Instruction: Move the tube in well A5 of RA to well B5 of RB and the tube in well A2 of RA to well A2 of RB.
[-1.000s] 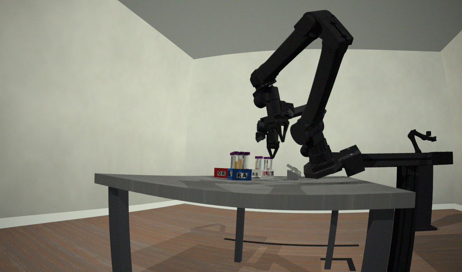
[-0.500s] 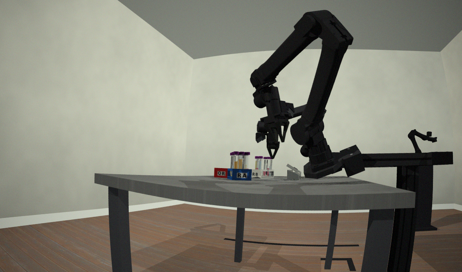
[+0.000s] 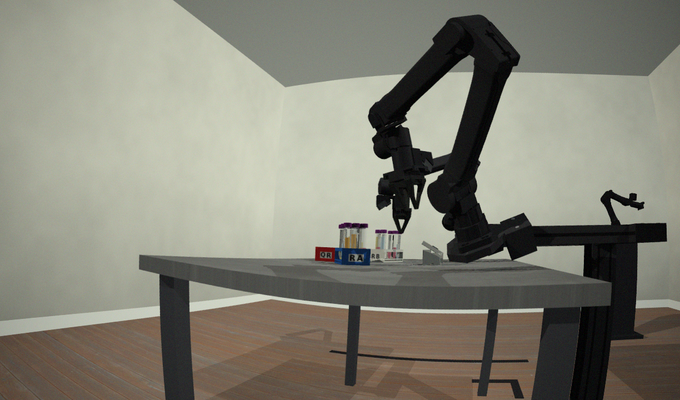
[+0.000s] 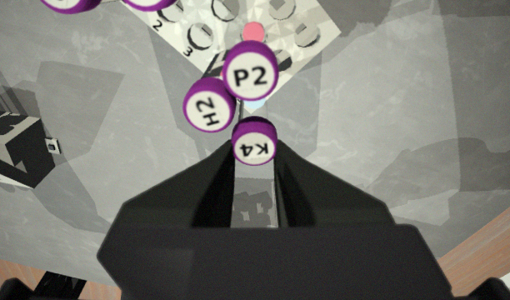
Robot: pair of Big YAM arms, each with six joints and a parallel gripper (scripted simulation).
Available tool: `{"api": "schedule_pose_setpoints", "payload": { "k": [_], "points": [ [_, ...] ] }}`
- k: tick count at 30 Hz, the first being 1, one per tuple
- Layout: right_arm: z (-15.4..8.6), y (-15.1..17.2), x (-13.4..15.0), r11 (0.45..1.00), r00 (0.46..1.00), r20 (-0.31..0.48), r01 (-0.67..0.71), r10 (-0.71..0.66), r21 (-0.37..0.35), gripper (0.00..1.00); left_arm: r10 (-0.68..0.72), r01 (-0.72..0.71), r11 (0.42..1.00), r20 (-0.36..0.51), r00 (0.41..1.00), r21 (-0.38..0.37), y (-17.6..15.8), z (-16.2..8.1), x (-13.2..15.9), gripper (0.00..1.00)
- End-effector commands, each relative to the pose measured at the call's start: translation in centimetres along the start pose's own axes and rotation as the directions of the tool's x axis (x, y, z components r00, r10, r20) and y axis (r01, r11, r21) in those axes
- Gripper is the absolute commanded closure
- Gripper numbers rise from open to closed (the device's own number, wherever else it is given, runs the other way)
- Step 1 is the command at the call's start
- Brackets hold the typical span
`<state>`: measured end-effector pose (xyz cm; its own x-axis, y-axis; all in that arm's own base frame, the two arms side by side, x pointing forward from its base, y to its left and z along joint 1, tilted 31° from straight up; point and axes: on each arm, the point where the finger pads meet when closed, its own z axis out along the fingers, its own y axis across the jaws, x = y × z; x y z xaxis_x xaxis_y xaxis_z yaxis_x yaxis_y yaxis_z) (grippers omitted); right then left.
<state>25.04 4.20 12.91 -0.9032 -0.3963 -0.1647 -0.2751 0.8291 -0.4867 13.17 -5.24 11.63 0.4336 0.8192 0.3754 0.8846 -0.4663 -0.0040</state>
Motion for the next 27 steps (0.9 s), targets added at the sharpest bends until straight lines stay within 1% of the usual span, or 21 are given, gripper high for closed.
{"api": "schedule_pose_setpoints", "payload": {
  "k": [1, 9, 14, 15, 19, 27],
  "points": [
    [0.4, 0.2, 0.3, 1.0, 1.0, -0.01, 0.015, -0.015, -0.001, 1.0, -0.009, 0.009, 1.0, 0.009, 1.0, -0.024, 0.8, -1.0, 0.1, 0.7],
    [0.4, 0.2, 0.3, 1.0, 1.0, -0.01, 0.015, -0.015, -0.001, 1.0, -0.009, 0.009, 1.0, 0.009, 1.0, -0.024, 0.8, -1.0, 0.1, 0.7],
    [-0.1, 0.4, 0.5, 1.0, 1.0, -0.011, 0.017, -0.017, -0.002, 1.0, -0.009, 0.009, 1.0, 0.009, 1.0, -0.024, 0.8, -1.0, 0.1, 0.7],
    [-0.1, 0.3, 0.4, 1.0, 1.0, -0.01, 0.011, -0.011, -0.002, 1.0, -0.009, 0.009, 1.0, 0.009, 1.0, -0.024, 0.8, -1.0, 0.1, 0.7],
    [-1.6, -0.4, -1.6, 1.0, 1.0, 0.024, -0.017, 0.017, -0.006, 1.0, -0.009, 0.009, 1.0, 0.009, 1.0, -0.024, 0.8, -1.0, 0.1, 0.7],
    [-2.0, -0.5, -1.9, 1.0, 0.999, 0.028, -0.02, 0.02, -0.006, 1.0, -0.009, 0.009, 1.0, 0.009, 1.0, -0.024, 0.8, -1.0, 0.1, 0.7]
  ]
}}
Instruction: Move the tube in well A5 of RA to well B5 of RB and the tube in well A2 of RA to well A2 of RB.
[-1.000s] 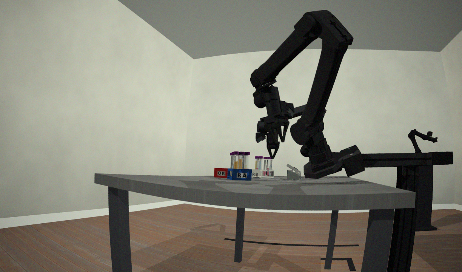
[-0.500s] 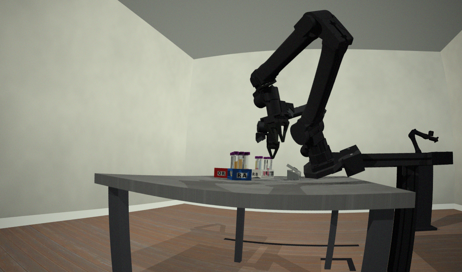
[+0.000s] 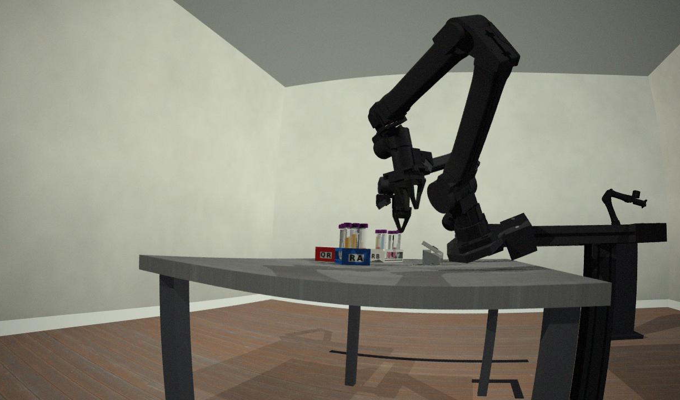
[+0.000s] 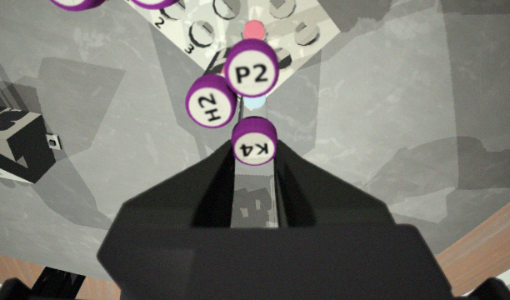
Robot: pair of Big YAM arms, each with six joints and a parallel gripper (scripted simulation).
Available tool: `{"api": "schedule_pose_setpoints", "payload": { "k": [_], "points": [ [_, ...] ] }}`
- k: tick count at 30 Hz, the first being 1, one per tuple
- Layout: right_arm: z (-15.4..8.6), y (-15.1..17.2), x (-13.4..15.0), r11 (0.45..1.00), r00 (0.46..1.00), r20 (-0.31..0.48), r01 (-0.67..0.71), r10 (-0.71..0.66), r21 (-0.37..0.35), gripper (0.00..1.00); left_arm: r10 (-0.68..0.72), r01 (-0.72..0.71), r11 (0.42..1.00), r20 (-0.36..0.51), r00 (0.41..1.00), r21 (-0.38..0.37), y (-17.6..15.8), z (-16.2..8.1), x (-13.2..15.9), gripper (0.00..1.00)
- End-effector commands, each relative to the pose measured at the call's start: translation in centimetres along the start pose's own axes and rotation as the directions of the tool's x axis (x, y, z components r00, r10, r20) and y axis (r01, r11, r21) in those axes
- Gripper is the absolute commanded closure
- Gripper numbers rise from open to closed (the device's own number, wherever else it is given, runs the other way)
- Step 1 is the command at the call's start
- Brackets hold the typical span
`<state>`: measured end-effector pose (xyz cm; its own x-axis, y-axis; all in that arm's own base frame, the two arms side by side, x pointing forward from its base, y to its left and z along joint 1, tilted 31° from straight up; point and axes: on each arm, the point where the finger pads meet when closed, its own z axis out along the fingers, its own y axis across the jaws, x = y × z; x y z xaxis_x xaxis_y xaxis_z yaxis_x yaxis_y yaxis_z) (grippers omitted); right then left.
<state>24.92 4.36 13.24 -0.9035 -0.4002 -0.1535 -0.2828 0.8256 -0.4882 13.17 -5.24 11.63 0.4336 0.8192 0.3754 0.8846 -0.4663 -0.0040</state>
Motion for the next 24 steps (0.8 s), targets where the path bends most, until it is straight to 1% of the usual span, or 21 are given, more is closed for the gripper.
{"api": "schedule_pose_setpoints", "payload": {
  "k": [1, 14, 17, 21, 24],
  "points": [
    [-1.8, -0.5, -1.8, 1.0, 0.999, 0.038, -0.024, 0.025, -0.007, 1.0, -0.009, 0.009, 1.0, 0.009, 1.0, -0.024, 0.8, -1.0, 0.1, 0.7],
    [-2.7, -0.6, -1.9, 1.0, 0.998, 0.049, -0.027, 0.028, -0.009, 1.0, -0.009, 0.009, 1.0, 0.009, 1.0, -0.024, 0.8, -1.0, 0.1, 0.7],
    [-2.5, -0.5, -1.9, 1.0, 0.999, 0.039, -0.021, 0.022, -0.007, 1.0, -0.009, 0.009, 1.0, 0.009, 1.0, -0.024, 0.8, -1.0, 0.1, 0.7],
    [-3.3, -0.6, -1.9, 1.0, 0.998, 0.051, -0.027, 0.028, -0.009, 1.0, -0.009, 0.009, 1.0, 0.009, 1.0, -0.024, 0.8, -1.0, 0.1, 0.7],
    [-3.5, -0.6, -1.9, 1.0, 0.999, 0.045, -0.025, 0.025, -0.007, 1.0, -0.009, 0.009, 1.0, 0.009, 1.0, -0.024, 0.8, -1.0, 0.1, 0.7]
  ]
}}
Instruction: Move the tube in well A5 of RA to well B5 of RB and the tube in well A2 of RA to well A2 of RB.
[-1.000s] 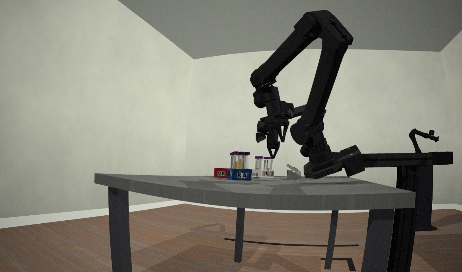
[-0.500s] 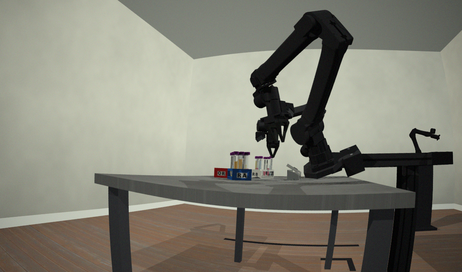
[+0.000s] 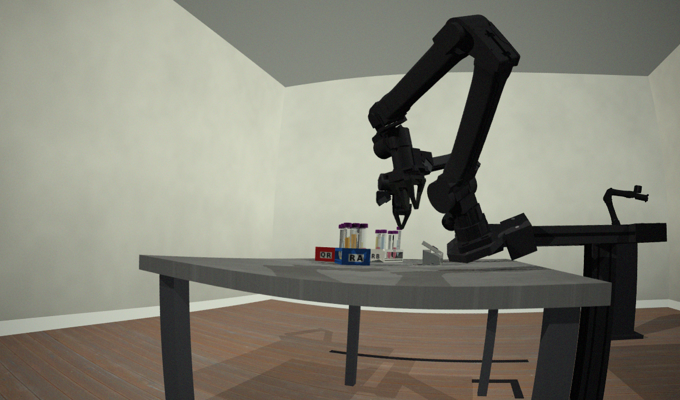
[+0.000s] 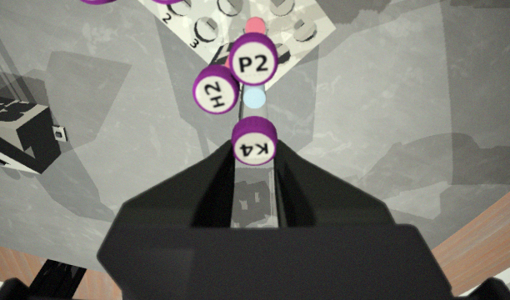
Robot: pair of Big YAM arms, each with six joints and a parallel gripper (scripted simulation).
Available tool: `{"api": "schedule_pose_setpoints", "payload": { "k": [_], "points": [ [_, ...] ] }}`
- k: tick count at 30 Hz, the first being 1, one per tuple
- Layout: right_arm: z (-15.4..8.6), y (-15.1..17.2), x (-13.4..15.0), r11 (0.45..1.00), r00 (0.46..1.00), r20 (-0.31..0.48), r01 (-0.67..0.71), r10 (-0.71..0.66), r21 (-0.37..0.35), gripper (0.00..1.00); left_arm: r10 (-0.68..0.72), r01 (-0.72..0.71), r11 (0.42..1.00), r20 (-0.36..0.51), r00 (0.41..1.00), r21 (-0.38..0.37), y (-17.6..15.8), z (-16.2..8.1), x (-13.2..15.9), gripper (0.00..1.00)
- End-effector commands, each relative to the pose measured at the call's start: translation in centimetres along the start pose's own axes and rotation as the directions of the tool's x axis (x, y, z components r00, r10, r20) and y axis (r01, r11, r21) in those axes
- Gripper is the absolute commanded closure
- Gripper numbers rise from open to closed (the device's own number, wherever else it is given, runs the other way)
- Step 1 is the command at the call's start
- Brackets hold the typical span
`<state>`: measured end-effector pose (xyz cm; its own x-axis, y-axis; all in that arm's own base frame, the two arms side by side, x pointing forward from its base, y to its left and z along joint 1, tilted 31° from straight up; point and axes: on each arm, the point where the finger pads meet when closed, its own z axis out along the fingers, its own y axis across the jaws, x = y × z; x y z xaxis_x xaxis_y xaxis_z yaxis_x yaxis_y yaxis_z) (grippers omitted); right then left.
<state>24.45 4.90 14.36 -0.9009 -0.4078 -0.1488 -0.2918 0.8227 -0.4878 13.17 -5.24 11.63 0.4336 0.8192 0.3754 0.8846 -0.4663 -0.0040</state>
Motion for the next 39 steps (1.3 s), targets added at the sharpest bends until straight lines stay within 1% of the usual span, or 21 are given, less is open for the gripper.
{"api": "schedule_pose_setpoints", "payload": {
  "k": [1, 6, 9, 10, 18, 39],
  "points": [
    [-2.2, -0.6, -1.9, 0.999, 0.999, 0.043, -0.032, 0.032, -0.005, 1.0, -0.009, 0.009, 1.0, 0.009, 1.0, -0.024, 0.8, -1.0, 0.1, 0.7],
    [-3.0, -0.7, -1.9, 0.999, 0.998, 0.051, -0.036, 0.036, -0.007, 1.0, -0.009, 0.009, 1.0, 0.009, 1.0, -0.024, 0.8, -1.0, 0.1, 0.7],
    [-3.0, -0.7, -1.9, 0.999, 0.998, 0.048, -0.034, 0.035, -0.007, 1.0, -0.009, 0.009, 1.0, 0.009, 1.0, -0.024, 0.8, -1.0, 0.1, 0.7],
    [-2.7, -0.8, -1.8, 0.999, 0.999, 0.031, -0.039, 0.039, -0.002, 1.0, -0.009, 0.009, 1.0, 0.009, 1.0, -0.024, 0.8, -1.0, 0.1, 0.7],
    [-3.9, -0.6, -1.8, 0.999, 0.998, 0.047, -0.036, 0.036, -0.008, 1.0, -0.009, 0.009, 1.0, 0.009, 1.0, -0.024, 0.8, -1.0, 0.1, 0.7],
    [-5.8, -0.5, -1.8, 0.999, 0.999, 0.043, -0.032, 0.032, -0.009, 1.0, -0.009, 0.009, 1.0, 0.009, 1.0, -0.024, 0.8, -1.0, 0.1, 0.7]
  ]
}}
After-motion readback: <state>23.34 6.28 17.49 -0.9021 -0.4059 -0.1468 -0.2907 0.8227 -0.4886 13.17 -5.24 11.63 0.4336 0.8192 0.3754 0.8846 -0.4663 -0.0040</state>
